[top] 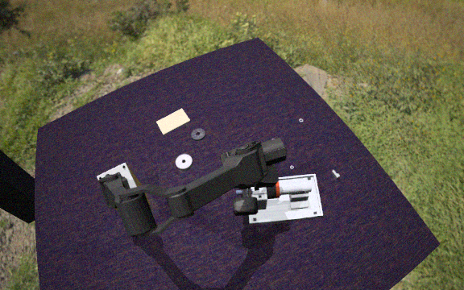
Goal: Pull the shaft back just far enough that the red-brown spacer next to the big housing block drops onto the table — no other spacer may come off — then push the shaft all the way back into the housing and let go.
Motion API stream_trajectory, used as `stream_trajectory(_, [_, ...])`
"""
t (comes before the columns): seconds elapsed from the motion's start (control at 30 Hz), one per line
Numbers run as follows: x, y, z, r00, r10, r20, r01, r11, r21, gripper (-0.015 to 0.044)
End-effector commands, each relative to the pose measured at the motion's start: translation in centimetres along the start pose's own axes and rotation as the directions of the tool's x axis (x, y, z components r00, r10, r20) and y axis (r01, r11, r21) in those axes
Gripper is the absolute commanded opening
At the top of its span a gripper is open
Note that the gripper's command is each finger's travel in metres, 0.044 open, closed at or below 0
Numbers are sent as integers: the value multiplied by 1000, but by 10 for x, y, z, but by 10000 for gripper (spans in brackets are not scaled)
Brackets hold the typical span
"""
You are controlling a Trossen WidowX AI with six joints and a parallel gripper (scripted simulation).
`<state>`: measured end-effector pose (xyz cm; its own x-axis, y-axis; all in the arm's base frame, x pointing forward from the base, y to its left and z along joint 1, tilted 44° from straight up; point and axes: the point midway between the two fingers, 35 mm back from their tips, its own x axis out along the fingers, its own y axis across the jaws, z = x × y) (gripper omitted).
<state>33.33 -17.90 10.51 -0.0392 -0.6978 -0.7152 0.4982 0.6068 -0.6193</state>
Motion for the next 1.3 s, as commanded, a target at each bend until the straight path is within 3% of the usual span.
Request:
stream_trajectory(0.0, [2, 1, -2, 1000, 3, -4, -3, 1000, -8, 440])
stream_trajectory(1.27, [11, 1, -1, 1000, 3, -4, -3, 1000, -8, 440])
